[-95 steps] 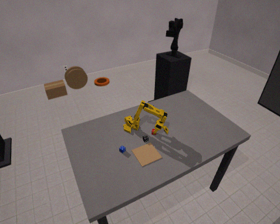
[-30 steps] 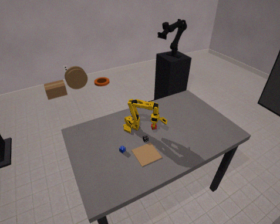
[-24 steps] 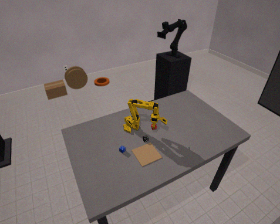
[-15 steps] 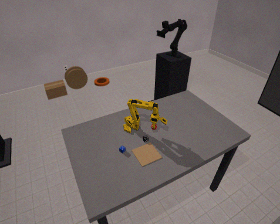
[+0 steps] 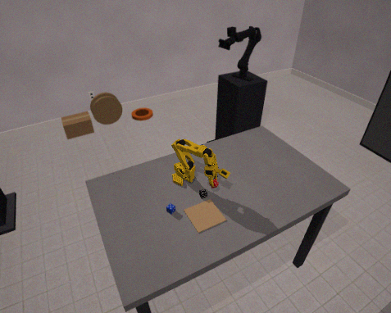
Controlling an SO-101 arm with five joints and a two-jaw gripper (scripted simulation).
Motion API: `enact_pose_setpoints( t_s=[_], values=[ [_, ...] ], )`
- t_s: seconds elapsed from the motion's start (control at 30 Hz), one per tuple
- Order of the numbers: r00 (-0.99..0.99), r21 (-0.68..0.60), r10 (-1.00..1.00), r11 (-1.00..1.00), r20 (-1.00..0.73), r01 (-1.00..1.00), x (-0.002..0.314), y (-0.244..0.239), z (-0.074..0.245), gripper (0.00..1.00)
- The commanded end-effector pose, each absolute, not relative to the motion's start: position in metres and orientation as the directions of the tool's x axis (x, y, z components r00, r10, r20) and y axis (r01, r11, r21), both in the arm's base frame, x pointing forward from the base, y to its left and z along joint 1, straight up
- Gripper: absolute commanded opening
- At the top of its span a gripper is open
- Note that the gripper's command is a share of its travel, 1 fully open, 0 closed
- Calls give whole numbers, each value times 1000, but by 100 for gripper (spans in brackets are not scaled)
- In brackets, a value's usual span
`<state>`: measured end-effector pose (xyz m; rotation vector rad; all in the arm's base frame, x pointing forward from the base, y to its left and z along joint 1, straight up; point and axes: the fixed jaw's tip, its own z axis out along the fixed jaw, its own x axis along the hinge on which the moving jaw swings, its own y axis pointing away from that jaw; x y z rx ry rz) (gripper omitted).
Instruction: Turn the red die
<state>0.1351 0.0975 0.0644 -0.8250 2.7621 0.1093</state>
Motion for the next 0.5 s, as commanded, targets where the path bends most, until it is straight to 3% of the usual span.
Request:
enact_pose_setpoints(
  t_s=[0.0, 0.47],
  values=[
    [-774, -11, -452, 866, -443, -499, 155, 94, 82, 0],
    [-769, -19, -408, 888, -493, -459, 162, 86, 83, 0]
  ],
)
